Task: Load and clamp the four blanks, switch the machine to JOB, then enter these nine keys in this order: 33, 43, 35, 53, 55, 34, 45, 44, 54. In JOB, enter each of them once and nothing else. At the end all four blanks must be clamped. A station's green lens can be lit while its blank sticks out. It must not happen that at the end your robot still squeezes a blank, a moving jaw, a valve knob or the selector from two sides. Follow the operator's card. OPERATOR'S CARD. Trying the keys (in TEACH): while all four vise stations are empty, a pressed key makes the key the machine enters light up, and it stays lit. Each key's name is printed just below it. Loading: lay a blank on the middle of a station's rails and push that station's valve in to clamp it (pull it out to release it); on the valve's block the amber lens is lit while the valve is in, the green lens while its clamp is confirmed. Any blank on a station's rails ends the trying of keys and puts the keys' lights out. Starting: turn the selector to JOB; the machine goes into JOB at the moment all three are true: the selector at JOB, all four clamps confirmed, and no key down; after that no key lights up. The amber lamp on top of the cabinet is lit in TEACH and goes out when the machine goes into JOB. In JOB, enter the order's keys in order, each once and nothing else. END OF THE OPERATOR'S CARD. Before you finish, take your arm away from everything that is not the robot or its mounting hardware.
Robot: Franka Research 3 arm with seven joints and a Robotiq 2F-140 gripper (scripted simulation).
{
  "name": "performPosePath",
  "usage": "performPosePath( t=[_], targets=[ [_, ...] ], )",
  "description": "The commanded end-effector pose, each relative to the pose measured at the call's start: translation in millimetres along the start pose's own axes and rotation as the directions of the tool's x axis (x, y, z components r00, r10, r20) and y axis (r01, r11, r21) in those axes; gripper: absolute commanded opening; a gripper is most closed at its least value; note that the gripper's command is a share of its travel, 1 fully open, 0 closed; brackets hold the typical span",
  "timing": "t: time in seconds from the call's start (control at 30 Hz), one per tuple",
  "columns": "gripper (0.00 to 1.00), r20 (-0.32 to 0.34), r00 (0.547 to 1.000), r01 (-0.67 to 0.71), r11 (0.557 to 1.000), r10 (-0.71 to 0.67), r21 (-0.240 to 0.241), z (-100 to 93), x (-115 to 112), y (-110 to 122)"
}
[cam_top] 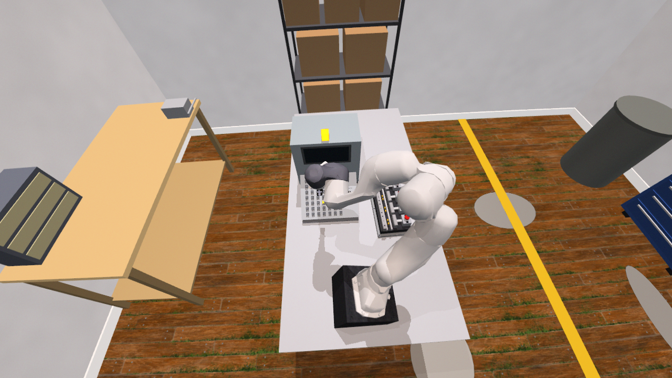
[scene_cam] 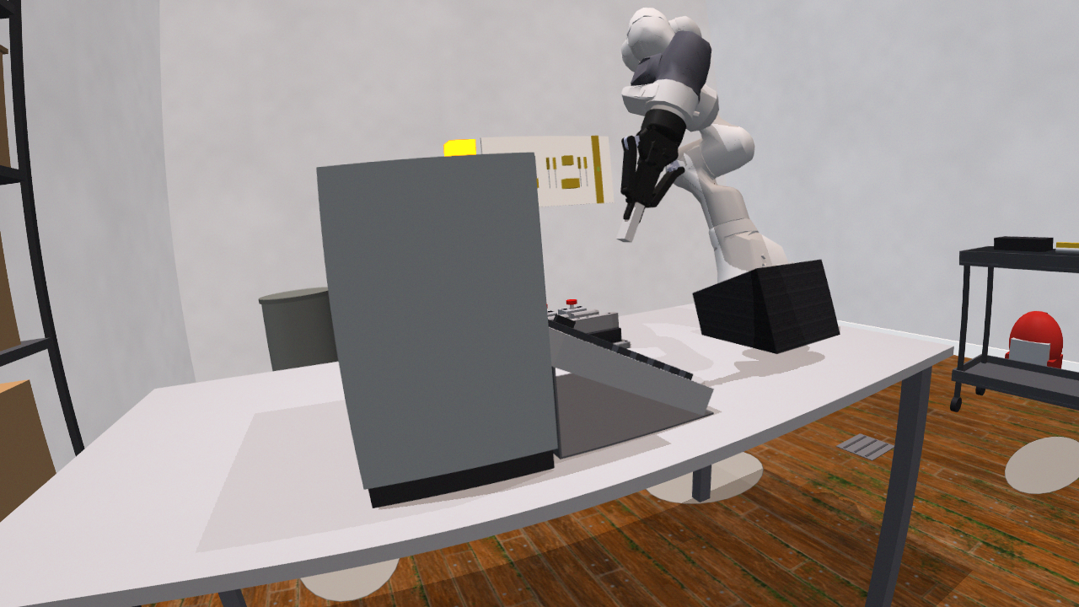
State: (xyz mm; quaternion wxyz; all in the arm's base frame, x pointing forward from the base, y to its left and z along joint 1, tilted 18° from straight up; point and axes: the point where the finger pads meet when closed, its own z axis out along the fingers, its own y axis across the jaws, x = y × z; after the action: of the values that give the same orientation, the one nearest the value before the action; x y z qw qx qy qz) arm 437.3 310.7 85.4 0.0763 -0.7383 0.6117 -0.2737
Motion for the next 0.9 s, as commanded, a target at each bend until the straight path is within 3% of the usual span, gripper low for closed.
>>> performPosePath(
  t=[0.0, 0.43, 0.5, 0.57, 0.6, 0.67, 0.7, 0.77, 0.87],
  targets=[
    [0.0, -0.004, 1.0, 0.007, 1.0, -0.007, -0.003, 0.5, 0.9, 0.0],
    [0.0, -0.009, 1.0, -0.016, 1.0, 0.016, -0.008, 0.6, 6.4, -0.3],
    [0.0, -0.042, 0.99, -0.138, 0.99, 0.136, -0.036, 1.2, 36.9, -1.7],
    [0.0, -0.097, 0.945, -0.321, 0.944, 0.313, -0.072, 1.9, 87.6, -3.6],
    [0.0, -0.111, 0.928, -0.365, 0.927, 0.356, -0.08, 2.2, 101.9, -3.6],
    [0.0, -0.111, 0.928, -0.365, 0.927, 0.356, -0.08, 2.2, 101.9, -3.6],
    [0.0, -0.159, 0.864, -0.495, 0.864, 0.478, -0.094, 4.2, 147.0, -8.4],
    [0.0, -0.194, 0.806, -0.583, 0.806, 0.559, -0.102, 5.8, 177.3, -10.3],
    [0.0, -0.251, 0.684, -0.723, 0.684, 0.685, -0.102, 7.9, 232.7, -16.3]
  ],
)
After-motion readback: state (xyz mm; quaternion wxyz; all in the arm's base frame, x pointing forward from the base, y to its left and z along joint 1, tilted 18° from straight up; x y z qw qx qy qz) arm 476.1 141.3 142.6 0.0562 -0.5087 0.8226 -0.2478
